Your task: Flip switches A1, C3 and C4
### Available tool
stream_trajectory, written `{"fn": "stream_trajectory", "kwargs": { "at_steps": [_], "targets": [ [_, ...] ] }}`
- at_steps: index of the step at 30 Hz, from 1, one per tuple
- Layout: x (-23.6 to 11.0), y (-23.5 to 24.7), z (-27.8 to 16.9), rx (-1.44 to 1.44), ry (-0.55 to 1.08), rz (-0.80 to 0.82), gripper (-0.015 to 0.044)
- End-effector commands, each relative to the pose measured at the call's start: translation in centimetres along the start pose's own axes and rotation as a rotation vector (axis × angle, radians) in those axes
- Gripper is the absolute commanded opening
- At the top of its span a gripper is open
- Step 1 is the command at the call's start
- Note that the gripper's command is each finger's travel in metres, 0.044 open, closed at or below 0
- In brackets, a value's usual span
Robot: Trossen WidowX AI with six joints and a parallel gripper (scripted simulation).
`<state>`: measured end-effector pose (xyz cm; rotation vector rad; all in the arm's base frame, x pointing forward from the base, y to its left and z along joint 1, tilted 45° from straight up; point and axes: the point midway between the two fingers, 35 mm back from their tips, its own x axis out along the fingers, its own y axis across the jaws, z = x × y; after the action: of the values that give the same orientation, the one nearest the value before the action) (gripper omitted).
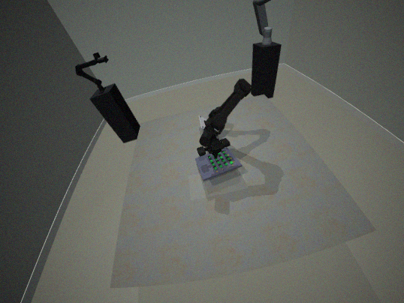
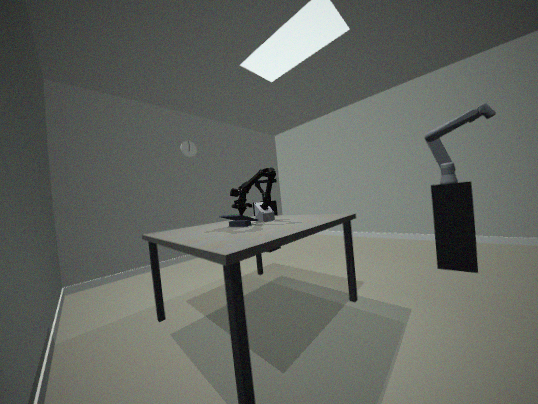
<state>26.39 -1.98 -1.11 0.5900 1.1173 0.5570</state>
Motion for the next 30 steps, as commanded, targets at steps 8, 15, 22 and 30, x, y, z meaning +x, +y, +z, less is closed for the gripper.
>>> {"fn": "stream_trajectory", "kwargs": {
  "at_steps": [8, 15, 22, 30],
  "targets": [
    [0.13, 0.03, 0.03, 0.002, -0.002, 0.002, 0.0],
    [0.22, 0.03, 0.03, 0.002, -0.002, 0.002, 0.0],
    [0.31, 0.03, 0.03, 0.002, -0.002, 0.003, 0.0],
    [0.42, 0.03, 0.04, 0.002, -0.002, 0.003, 0.0]
  ]
}}
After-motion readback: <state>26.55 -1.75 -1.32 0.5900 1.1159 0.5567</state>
